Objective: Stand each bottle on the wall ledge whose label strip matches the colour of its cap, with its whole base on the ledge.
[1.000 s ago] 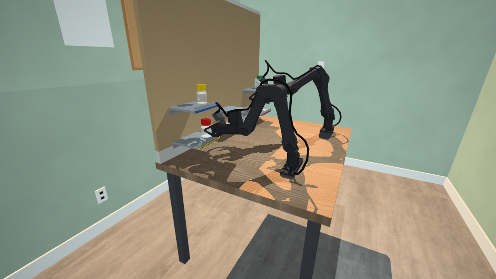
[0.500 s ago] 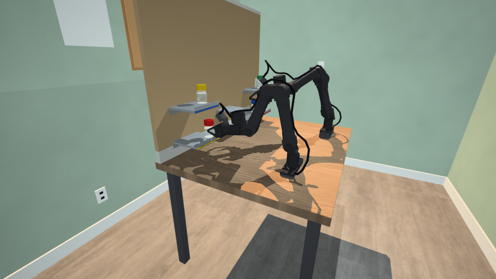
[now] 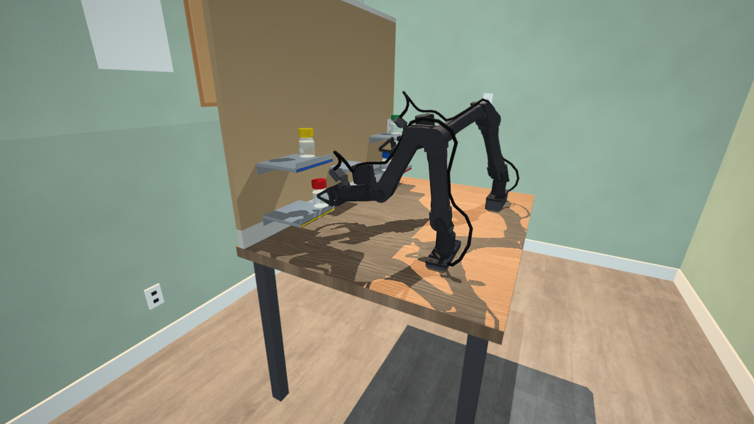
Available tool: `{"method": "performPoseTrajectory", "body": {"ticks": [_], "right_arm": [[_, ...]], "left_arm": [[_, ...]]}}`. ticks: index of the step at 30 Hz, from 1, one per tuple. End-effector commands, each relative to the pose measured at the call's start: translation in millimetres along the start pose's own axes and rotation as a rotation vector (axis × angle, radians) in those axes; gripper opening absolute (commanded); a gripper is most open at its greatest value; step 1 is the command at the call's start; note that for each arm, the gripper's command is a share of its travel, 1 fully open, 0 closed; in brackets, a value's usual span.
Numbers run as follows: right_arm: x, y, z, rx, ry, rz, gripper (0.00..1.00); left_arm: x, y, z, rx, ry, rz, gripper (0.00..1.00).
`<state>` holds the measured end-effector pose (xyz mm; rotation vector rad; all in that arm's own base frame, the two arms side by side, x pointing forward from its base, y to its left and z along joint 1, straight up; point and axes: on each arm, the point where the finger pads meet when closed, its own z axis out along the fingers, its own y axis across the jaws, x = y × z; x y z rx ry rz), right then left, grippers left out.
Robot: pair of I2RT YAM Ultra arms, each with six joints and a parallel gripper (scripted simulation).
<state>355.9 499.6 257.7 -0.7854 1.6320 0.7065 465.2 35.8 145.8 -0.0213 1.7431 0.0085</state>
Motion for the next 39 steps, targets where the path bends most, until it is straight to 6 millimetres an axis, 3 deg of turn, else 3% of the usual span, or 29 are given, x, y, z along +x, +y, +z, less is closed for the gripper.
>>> {"method": "performPoseTrajectory", "body": {"ticks": [1, 14, 23, 31, 39], "right_arm": [[-12.8, 0.4, -2.1, 0.000, -0.019, 0.002, 1.00], [-12.8, 0.4, -2.1, 0.000, -0.019, 0.002, 1.00], [-12.8, 0.4, -2.1, 0.000, -0.019, 0.002, 1.00], [-12.8, 0.4, -2.1, 0.000, -0.019, 0.002, 1.00], [-12.8, 0.4, -2.1, 0.000, -0.019, 0.002, 1.00]], "left_arm": [[-63.9, 2.1, -3.3, -0.004, -0.091, 0.010, 0.49], [-78.3, 1.9, -5.8, -0.004, -0.104, 0.011, 0.49], [-75.3, 3.6, -11.4, -0.005, -0.105, 0.011, 0.49], [-49.5, 6.3, -19.2, -0.016, -0.030, 0.002, 0.49], [-54.3, 3.9, -31.0, -0.005, -0.056, 0.007, 0.49]]}}
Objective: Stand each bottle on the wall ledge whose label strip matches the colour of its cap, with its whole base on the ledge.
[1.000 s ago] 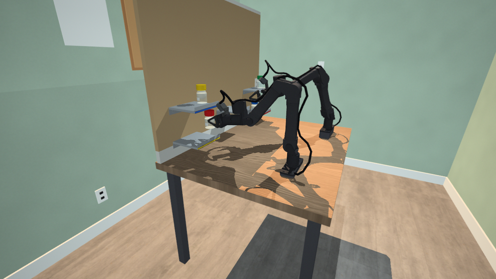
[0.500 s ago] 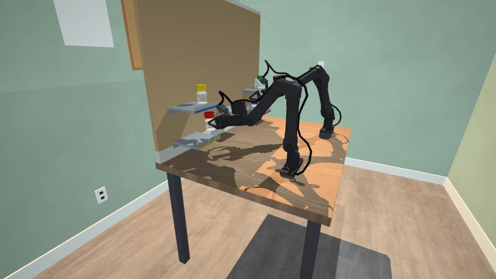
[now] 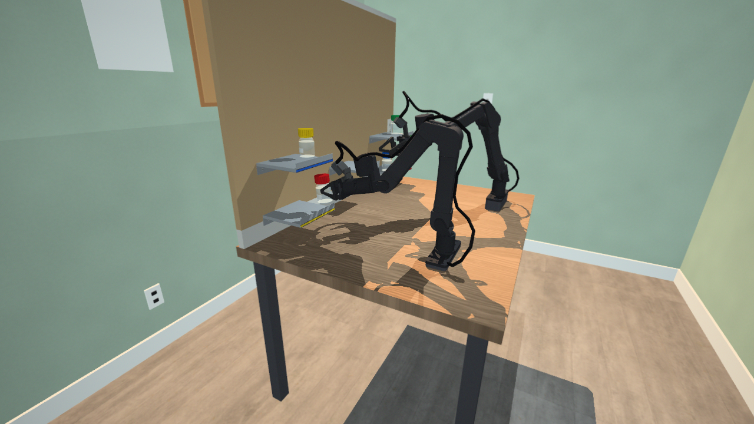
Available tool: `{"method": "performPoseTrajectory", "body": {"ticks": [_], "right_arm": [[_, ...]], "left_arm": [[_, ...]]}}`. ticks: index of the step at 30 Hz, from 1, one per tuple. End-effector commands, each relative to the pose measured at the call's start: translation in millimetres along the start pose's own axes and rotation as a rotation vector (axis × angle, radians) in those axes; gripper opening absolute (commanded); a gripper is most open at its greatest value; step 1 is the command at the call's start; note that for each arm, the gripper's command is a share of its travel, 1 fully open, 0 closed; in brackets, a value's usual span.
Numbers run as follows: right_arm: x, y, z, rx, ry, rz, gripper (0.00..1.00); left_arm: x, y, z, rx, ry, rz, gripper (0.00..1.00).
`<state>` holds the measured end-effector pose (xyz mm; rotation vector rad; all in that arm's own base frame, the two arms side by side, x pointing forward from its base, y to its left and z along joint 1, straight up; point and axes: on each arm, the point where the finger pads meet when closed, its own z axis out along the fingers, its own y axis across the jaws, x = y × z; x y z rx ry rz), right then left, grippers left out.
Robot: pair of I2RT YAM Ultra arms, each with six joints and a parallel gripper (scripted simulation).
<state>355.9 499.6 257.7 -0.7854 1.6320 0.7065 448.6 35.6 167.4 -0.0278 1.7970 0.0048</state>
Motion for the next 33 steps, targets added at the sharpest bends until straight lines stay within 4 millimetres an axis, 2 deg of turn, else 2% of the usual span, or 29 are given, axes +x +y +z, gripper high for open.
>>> {"method": "performPoseTrajectory", "body": {"ticks": [1, 12, 15, 16, 20, 24, 32, 33], "right_arm": [[-12.8, 0.4, -2.1, 0.000, -0.019, 0.002, 1.00], [-12.8, 0.4, -2.1, 0.000, -0.019, 0.002, 1.00], [-12.8, 0.4, -2.1, 0.000, -0.019, 0.002, 1.00], [-12.8, 0.4, -2.1, 0.000, -0.019, 0.002, 1.00], [-12.8, 0.4, -2.1, 0.000, -0.019, 0.002, 1.00], [-12.8, 0.4, -2.1, 0.000, -0.019, 0.002, 1.00], [-12.8, 0.4, -2.1, 0.000, -0.019, 0.002, 1.00], [-12.8, 0.4, -2.1, 0.000, -0.019, 0.002, 1.00]], "left_arm": [[-30.5, 3.9, -14.3, -0.004, -0.094, 0.010, 0.49], [-14.7, 4.0, -37.3, -0.006, -0.061, 0.008, 0.49], [-14.2, 3.9, -39.8, -0.005, -0.062, 0.008, 0.49], [-23.3, 3.8, -41.7, -0.005, -0.092, 0.011, 0.49], [-11.4, 3.8, -51.7, -0.006, -0.063, 0.007, 0.49], [-8.5, 3.7, -60.4, -0.006, -0.061, 0.007, 0.49], [-9.9, 3.3, -73.1, -0.005, -0.076, 0.009, 0.49], [-23.2, 3.1, -75.7, -0.004, -0.116, 0.014, 0.49]]}}
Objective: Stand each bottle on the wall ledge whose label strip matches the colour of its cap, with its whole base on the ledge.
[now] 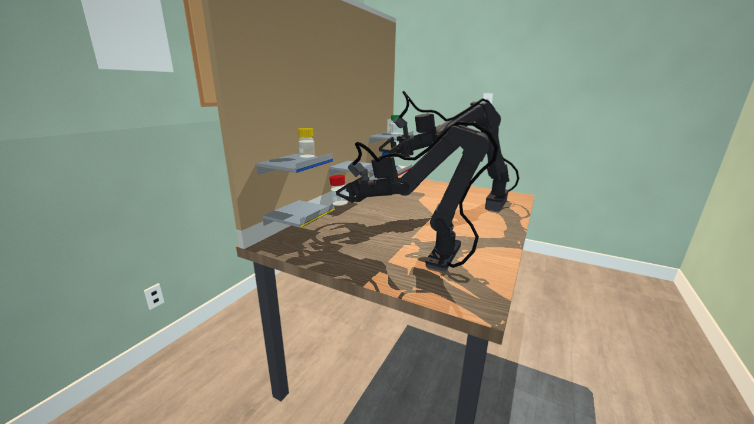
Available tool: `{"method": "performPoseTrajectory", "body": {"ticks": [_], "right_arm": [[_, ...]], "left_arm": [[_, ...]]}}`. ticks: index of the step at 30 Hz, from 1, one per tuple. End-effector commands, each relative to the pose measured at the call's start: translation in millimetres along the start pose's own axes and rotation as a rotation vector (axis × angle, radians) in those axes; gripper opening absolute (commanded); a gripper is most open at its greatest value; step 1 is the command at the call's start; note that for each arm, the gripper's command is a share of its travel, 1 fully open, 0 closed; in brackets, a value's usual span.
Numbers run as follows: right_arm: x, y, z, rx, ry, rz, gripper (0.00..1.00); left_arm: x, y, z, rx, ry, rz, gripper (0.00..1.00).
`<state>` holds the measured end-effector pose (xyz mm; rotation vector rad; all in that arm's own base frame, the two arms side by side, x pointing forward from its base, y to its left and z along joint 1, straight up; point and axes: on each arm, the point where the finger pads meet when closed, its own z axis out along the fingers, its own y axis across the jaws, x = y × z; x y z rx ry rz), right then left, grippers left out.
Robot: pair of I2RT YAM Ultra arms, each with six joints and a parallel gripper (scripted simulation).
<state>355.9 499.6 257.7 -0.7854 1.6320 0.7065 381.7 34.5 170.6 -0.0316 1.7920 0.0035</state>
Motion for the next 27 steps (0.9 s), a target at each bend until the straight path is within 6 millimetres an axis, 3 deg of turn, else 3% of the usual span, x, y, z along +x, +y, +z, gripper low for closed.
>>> {"method": "performPoseTrajectory", "body": {"ticks": [1, 5, 11, 24, 27], "right_arm": [[-12.8, 0.4, -2.1, 0.000, -0.019, 0.002, 1.00], [-12.8, 0.4, -2.1, 0.000, -0.019, 0.002, 1.00], [-12.8, 0.4, -2.1, 0.000, -0.019, 0.002, 1.00], [-12.8, 0.4, -2.1, 0.000, -0.019, 0.002, 1.00], [-12.8, 0.4, -2.1, 0.000, -0.019, 0.002, 1.00]], "left_arm": [[-30.2, 2.6, -12.2, -0.003, -0.104, 0.016, 0.49], [-22.1, 2.7, -16.4, -0.003, -0.079, 0.012, 0.49], [-31.5, 2.5, -22.9, -0.002, -0.108, 0.017, 0.49], [-27.9, 2.6, -26.0, -0.003, -0.104, 0.016, 0.49], [-43.8, 1.7, -28.9, 0.001, -0.152, 0.024, 0.49]]}}
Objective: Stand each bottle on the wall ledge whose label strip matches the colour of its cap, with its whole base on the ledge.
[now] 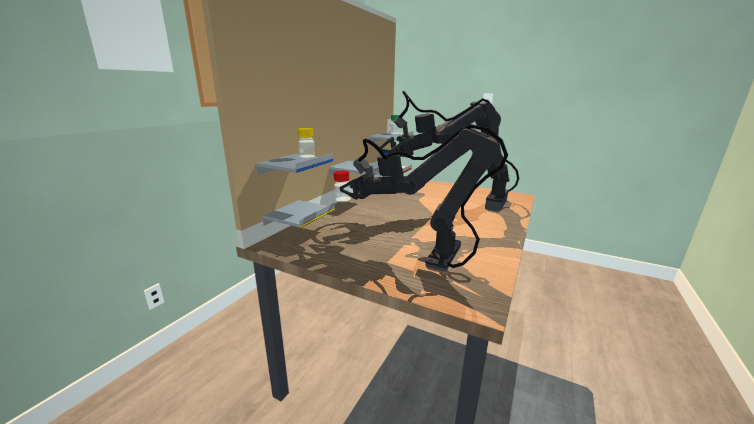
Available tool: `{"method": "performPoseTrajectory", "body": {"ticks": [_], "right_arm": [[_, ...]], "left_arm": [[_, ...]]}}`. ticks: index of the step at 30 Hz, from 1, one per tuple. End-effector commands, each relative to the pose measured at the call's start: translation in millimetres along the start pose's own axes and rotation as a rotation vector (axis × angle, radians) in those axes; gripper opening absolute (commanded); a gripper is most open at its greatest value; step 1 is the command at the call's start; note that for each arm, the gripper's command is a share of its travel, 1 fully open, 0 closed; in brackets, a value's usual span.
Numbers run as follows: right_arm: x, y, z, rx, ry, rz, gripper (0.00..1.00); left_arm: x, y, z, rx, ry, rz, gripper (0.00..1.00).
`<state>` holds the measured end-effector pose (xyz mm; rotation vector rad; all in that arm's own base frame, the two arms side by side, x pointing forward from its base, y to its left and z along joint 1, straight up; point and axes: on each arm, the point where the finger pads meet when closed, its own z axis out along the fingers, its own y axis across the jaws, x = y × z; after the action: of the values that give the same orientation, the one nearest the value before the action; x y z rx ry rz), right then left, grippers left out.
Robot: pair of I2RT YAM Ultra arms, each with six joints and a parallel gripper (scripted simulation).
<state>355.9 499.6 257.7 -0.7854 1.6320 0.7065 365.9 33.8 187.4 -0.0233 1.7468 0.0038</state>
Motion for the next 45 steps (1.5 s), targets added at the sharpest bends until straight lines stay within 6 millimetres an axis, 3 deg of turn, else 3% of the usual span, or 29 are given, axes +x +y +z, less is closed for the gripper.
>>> {"method": "performPoseTrajectory", "body": {"ticks": [1, 11, 15, 17, 20, 21, 23, 28, 36, 38, 40, 45], "right_arm": [[-12.8, 0.4, -2.1, 0.000, -0.019, 0.002, 1.00], [-7.6, -0.3, -2.0, 0.004, 0.002, 0.006, 1.00], [-10.1, -12.0, -17.6, 0.029, 0.045, 0.009, 1.00], [-11.3, -20.1, -33.5, 0.046, 0.077, 0.012, 1.00], [-31.9, -37.2, -73.6, 0.080, 0.091, 0.020, 1.00], [-27.7, -44.3, -83.3, 0.095, 0.118, 0.023, 1.00], [-27.7, -44.3, -83.3, 0.095, 0.118, 0.023, 1.00], [-66.0, -61.2, -156.2, 0.136, 0.079, 0.032, 1.00], [-85.7, -79.3, -264.0, 0.214, 0.036, 0.047, 1.00], [-86.6, -80.7, -279.2, 0.225, 0.027, 0.049, 1.00], [-86.6, -80.7, -279.2, 0.225, 0.027, 0.049, 1.00], [-88.4, -82.5, -303.6, 0.244, 0.004, 0.051, 1.00]], "left_arm": [[-31.3, 2.5, -8.3, -0.004, -0.106, 0.019, 0.49], [-31.3, 2.9, -8.3, -0.006, -0.106, 0.018, 0.49], [-25.0, 1.9, -6.4, -0.006, -0.084, 0.012, 0.49], [-25.0, 1.9, -6.4, -0.006, -0.084, 0.012, 0.49], [-25.0, 1.9, -6.4, -0.006, -0.084, 0.012, 0.49], [-25.0, 1.9, -6.4, -0.006, -0.084, 0.012, 0.49], [-25.0, 1.9, -6.4, -0.006, -0.084, 0.012, 0.49], [-25.0, 1.9, -6.4, -0.006, -0.084, 0.012, 0.49], [-25.0, 1.9, -6.4, -0.006, -0.084, 0.012, 0.49], [-25.0, 1.9, -6.4, -0.006, -0.084, 0.012, 0.49], [-25.0, 1.9, -6.4, -0.006, -0.084, 0.012, 0.49], [-23.9, -2.0, -7.4, 0.011, -0.076, 0.027, 0.49]]}}
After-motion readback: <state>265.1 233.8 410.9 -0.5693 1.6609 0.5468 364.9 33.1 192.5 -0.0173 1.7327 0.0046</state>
